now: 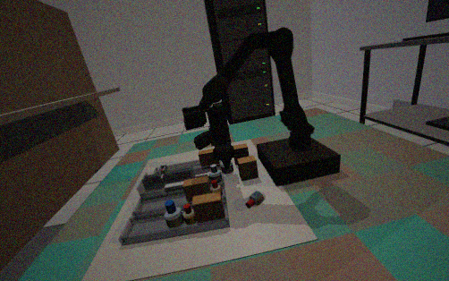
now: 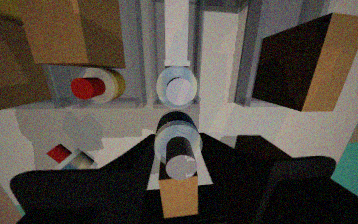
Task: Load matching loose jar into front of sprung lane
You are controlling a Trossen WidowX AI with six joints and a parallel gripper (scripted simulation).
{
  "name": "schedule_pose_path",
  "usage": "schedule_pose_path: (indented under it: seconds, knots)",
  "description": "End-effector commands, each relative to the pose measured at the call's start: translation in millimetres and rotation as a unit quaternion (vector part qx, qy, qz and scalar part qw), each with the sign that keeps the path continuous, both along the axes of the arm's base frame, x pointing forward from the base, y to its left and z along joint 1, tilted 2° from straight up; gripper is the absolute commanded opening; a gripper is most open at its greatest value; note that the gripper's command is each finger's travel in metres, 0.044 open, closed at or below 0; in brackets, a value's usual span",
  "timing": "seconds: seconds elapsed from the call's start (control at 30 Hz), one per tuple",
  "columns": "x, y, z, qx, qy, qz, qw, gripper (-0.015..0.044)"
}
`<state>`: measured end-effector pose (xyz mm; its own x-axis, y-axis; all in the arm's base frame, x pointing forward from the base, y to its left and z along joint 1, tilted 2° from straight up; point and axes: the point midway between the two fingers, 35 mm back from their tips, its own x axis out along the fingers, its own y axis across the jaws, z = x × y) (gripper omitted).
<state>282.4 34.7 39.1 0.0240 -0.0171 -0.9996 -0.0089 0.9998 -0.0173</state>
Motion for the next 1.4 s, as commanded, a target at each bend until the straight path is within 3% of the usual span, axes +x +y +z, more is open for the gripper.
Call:
schedule_pose_path:
  seconds: [0.0, 1.37]
  knots:
    - [2, -1, -1, -0.002, 0.001, -0.001, 1.0, 0.0]
    - [19, 0, -1, -0.002, 0.0, -0.001, 1.0, 0.0]
